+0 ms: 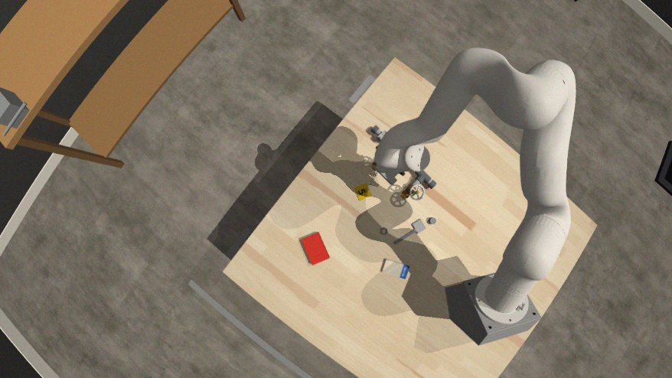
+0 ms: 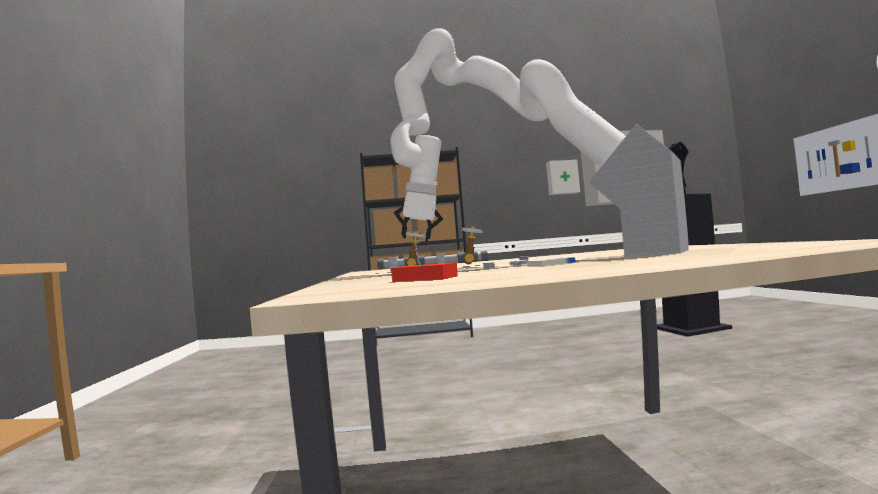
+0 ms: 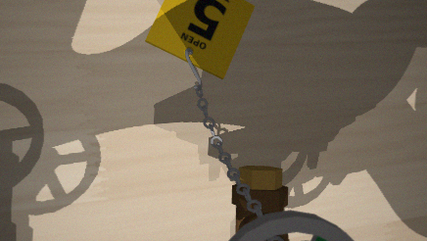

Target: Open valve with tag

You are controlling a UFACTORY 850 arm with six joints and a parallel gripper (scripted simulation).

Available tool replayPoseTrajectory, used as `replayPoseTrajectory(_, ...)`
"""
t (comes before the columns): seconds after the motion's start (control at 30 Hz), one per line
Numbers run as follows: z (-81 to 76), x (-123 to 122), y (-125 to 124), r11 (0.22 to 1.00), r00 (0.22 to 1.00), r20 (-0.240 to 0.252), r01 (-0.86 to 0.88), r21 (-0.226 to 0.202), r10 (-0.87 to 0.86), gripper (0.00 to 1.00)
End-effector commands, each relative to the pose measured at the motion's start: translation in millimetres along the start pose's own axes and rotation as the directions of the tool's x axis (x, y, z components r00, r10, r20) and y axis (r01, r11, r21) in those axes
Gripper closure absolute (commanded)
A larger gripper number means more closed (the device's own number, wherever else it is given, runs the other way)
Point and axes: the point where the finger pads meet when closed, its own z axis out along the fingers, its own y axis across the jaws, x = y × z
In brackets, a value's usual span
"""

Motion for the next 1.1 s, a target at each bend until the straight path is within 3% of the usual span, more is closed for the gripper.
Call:
replayPoseTrajectory(0.0, -0.1, 0.1, 0.5, 1.000, 1.000, 0.005, 0.007, 0.006, -0.007, 0.00)
replayPoseTrajectory(1.07, -0.1, 0.1, 0.5, 0.999, 0.999, 0.005, -0.037, 0.005, 0.037, 0.00)
